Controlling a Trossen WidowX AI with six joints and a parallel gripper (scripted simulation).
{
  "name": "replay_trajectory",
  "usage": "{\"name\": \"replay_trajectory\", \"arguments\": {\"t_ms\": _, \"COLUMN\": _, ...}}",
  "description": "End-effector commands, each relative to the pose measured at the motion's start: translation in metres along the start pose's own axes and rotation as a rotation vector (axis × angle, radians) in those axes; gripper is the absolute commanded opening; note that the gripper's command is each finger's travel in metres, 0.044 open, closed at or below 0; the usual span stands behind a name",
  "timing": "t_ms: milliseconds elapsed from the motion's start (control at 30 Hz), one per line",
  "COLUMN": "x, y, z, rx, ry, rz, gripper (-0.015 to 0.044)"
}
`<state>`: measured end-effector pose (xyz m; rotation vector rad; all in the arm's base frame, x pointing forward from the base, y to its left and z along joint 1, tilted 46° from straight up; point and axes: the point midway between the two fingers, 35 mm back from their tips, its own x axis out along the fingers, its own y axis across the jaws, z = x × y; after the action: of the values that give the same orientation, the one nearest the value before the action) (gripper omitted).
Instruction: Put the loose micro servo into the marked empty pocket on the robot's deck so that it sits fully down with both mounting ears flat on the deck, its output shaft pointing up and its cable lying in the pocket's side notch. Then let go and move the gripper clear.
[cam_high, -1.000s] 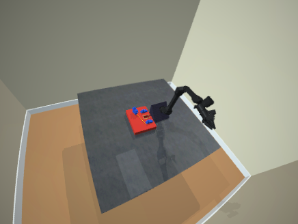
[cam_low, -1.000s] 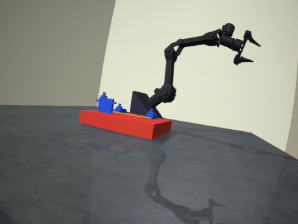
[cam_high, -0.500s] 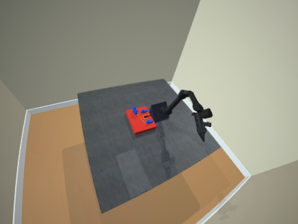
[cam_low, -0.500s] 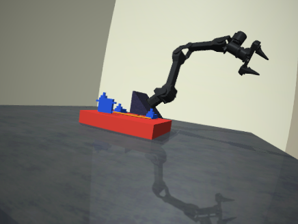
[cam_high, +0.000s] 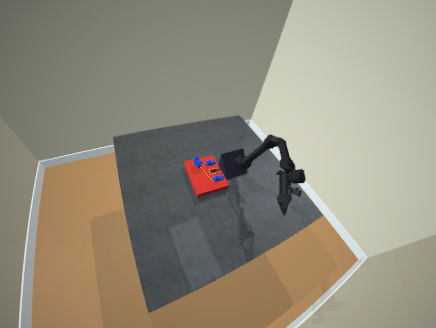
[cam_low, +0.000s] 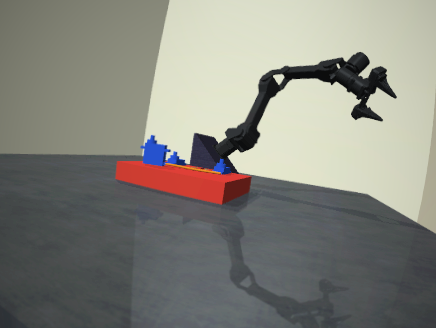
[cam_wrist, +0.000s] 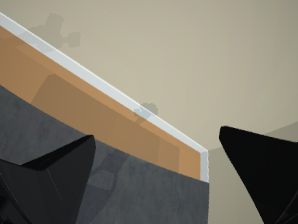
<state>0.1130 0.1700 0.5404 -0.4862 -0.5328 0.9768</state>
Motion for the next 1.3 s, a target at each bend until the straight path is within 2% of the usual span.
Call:
{"name": "replay_trajectory", "arguments": {"t_ms": 0, "x": 0.018, "y": -0.001, "z": -0.029, "rx": 0.054, "ry": 0.092, "rz": 0.011, "gripper": 0.0440}}
{"name": "replay_trajectory", "arguments": {"t_ms": 567, "x": 0.047, "y": -0.024, "z": -0.152, "rx": 0.304, "ry": 0.447, "rz": -0.054, "gripper": 0.0440}}
{"name": "replay_trajectory", "arguments": {"t_ms": 1267, "x": 0.019, "y": -0.048, "z": -0.300, "rx": 0.686, "ry": 0.819, "rz": -0.201, "gripper": 0.0440}}
